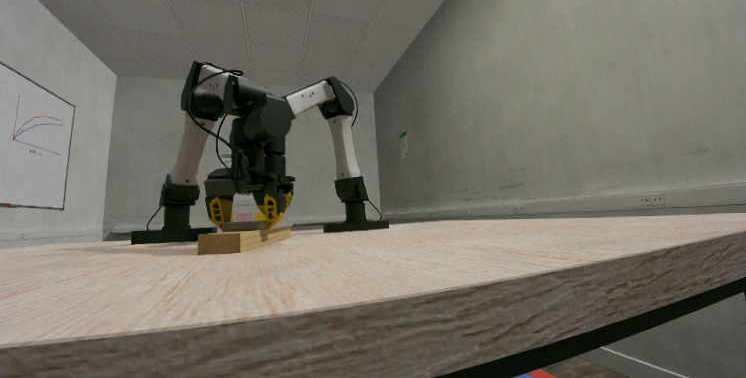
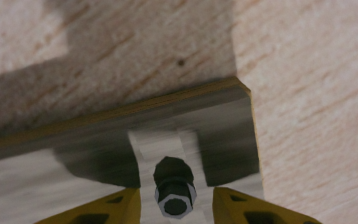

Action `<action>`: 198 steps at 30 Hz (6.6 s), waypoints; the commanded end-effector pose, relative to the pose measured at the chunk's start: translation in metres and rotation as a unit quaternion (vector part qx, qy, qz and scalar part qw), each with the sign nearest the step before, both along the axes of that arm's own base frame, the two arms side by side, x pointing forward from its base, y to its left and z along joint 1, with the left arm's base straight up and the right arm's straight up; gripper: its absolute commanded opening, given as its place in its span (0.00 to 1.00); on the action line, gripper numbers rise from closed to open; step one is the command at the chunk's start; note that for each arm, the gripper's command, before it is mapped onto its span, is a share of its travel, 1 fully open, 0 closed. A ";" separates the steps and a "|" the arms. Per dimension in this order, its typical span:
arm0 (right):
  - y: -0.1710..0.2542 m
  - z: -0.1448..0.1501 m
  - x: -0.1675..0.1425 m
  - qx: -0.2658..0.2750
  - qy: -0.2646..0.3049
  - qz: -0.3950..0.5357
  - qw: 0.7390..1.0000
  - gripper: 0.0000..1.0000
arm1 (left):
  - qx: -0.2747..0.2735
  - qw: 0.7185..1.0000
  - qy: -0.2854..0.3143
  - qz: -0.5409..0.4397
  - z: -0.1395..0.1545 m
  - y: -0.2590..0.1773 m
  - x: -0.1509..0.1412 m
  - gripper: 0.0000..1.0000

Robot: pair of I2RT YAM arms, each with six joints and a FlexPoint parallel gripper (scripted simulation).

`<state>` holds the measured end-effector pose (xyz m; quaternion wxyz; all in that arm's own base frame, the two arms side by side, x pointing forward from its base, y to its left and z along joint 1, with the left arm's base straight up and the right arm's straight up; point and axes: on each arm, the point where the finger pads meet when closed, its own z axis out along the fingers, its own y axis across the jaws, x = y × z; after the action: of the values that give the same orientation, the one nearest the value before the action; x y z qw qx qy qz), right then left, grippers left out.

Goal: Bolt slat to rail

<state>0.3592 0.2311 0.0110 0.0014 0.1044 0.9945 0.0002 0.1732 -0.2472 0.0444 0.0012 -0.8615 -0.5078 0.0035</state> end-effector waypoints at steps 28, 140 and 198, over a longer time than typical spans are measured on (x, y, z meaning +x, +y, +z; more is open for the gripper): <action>0.002 0.007 0.004 0.006 -0.010 -0.001 1.000 0.67 | -0.007 0.586 0.002 0.810 0.017 -0.004 0.003 0.36; 0.002 0.007 0.004 0.006 -0.010 -0.001 1.000 0.67 | -0.005 0.389 0.006 0.921 0.004 -0.003 0.004 0.18; 0.002 0.007 0.004 0.006 -0.010 -0.001 1.000 0.67 | -0.004 0.802 -0.001 0.597 0.001 -0.006 0.006 0.14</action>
<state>0.3593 0.2310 0.0110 0.0014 0.1043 0.9945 0.0002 0.1741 -0.2476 0.0444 0.0007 -0.3004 -0.9538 0.0020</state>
